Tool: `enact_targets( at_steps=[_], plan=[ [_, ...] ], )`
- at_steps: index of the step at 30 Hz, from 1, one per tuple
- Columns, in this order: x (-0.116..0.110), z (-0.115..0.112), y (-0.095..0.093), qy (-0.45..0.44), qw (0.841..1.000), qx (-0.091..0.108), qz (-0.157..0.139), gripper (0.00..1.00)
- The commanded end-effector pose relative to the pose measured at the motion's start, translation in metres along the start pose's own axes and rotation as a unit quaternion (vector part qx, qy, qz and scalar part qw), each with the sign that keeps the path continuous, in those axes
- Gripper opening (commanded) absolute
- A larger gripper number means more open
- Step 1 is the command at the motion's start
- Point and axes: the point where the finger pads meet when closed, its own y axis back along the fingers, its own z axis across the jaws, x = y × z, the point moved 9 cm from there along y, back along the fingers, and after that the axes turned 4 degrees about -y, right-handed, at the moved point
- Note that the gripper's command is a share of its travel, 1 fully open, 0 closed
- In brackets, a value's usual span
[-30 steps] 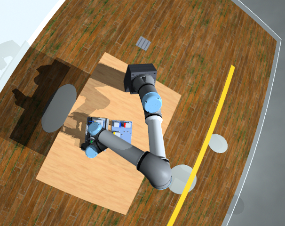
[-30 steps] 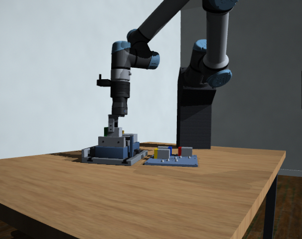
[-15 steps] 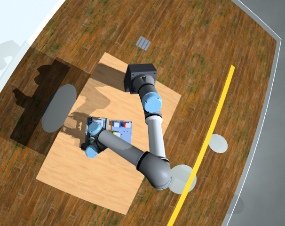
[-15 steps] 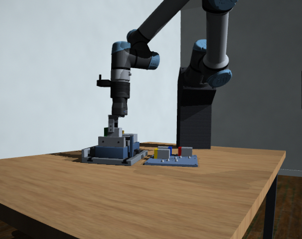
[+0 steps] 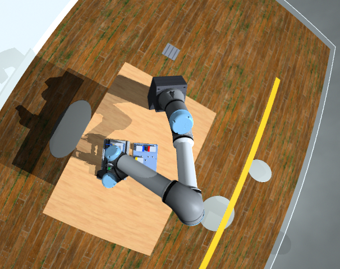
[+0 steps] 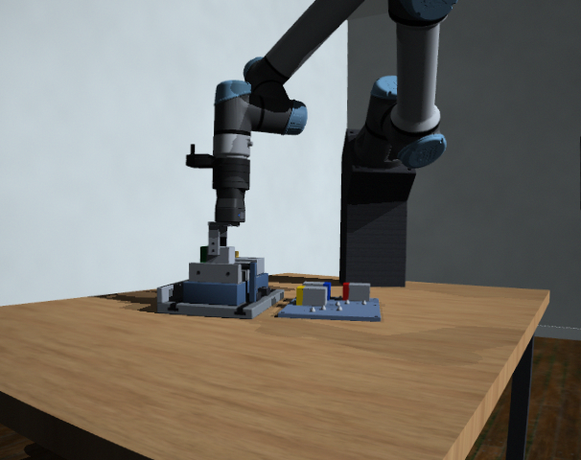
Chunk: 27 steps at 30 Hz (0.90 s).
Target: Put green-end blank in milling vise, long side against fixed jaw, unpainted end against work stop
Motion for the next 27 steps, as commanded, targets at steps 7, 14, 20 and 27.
enact_targets(
  at_steps=[7, 14, 20, 27],
  plan=[
    [0.0002, -0.0003, 0.0000, 0.000, 1.000, 0.000, 0.000, 0.00],
    [0.0002, -0.0003, -0.0012, 0.000, 1.000, 0.000, 0.000, 0.00],
    [0.0002, -0.0003, -0.0012, 0.000, 1.000, 0.000, 0.000, 0.00],
    [0.0002, -0.0003, -0.0024, 0.000, 1.000, 0.000, 0.000, 0.00]
  ],
)
